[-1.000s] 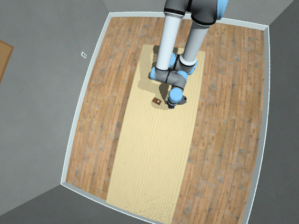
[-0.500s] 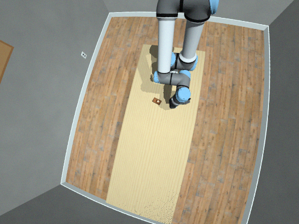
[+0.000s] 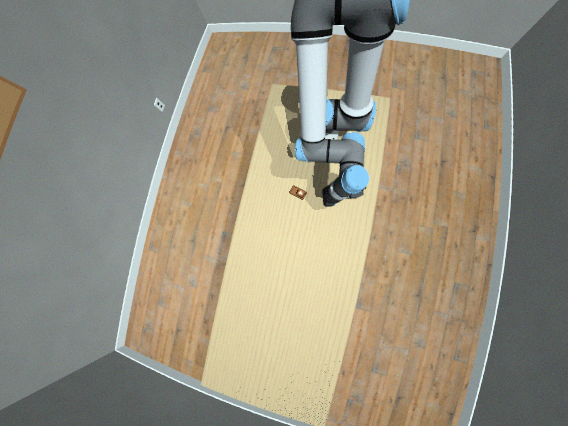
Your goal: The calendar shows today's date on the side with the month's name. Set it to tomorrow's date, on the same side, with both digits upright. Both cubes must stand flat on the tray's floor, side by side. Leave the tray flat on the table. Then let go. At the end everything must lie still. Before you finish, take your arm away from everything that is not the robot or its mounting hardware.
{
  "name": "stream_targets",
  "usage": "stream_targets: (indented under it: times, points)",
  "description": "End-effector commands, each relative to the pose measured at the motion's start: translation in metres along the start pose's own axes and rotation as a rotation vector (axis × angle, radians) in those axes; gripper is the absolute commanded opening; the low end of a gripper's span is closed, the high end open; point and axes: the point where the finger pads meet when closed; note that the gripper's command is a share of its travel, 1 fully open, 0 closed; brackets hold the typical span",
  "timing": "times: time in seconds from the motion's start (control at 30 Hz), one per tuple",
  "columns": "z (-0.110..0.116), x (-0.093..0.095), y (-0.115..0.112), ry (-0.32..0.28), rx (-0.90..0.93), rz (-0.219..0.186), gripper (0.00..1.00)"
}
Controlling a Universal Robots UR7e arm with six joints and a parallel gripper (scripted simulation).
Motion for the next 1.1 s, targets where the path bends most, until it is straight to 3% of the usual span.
stream_targets:
  times: [0.0,0.2,0.43,0.5,0.83,1.07]
  points:
    - [0.0003,-0.0002,0.0002,-0.006,0.001,-0.001,0.87]
    - [-0.0003,0.0012,-0.0012,-0.035,0.002,-0.019,0.87]
    - [-0.0012,0.0029,-0.0027,-0.113,0.004,-0.050,0.87]
    - [-0.0012,0.0029,-0.0027,-0.113,0.004,-0.050,0.87]
    - [-0.0023,0.0010,0.0000,-0.234,0.002,-0.064,0.87]
    - [-0.0026,0.0002,0.0010,-0.256,0.001,-0.063,0.87]
Point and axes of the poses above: the point where the finger pads meet when closed, its own x axis out along the fingers, its own y axis across the jaws, z = x × y, and after that the axes turned 14 degrees about -x, right-handed
